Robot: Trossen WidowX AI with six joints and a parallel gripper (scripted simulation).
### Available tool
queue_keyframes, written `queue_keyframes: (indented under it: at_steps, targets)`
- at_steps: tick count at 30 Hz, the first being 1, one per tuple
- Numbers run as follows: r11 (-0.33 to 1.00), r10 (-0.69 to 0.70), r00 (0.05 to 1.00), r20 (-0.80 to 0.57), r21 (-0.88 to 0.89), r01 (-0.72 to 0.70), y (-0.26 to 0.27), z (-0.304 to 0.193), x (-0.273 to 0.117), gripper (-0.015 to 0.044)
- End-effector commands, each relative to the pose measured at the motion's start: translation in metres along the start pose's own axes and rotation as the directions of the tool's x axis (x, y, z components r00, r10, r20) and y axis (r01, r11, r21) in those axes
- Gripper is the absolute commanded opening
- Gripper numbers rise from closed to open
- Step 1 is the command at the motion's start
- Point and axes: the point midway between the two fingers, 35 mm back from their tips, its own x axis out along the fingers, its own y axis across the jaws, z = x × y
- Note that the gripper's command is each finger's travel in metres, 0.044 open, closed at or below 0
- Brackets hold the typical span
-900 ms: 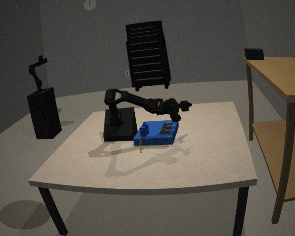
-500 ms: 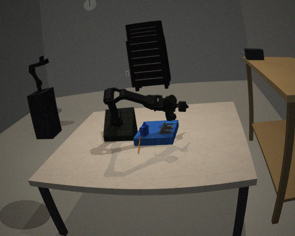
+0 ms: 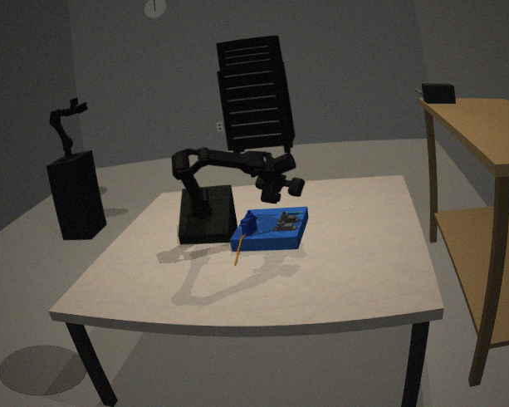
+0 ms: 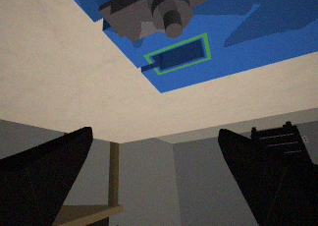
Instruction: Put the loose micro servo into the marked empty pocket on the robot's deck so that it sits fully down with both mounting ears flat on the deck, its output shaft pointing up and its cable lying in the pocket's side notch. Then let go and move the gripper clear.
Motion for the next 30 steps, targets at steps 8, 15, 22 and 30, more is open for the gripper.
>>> queue_keyframes:
  at_steps: [8, 15, 22, 30]
  targets:
    - [0.998, -0.061, 0.937, 0.345, -0.012, 0.070, -0.049, 0.047, -0.032, 0.0440]
    - [0.995, -0.034, 0.837, 0.546, -0.062, 0.081, -0.068, 0.077, -0.063, 0.0440]
    - [0.985, 0.051, 0.708, 0.705, -0.153, 0.081, -0.075, 0.103, -0.101, 0.0440]
    - [0.981, 0.076, 0.679, 0.730, -0.176, 0.080, -0.075, 0.110, -0.107, 0.0440]
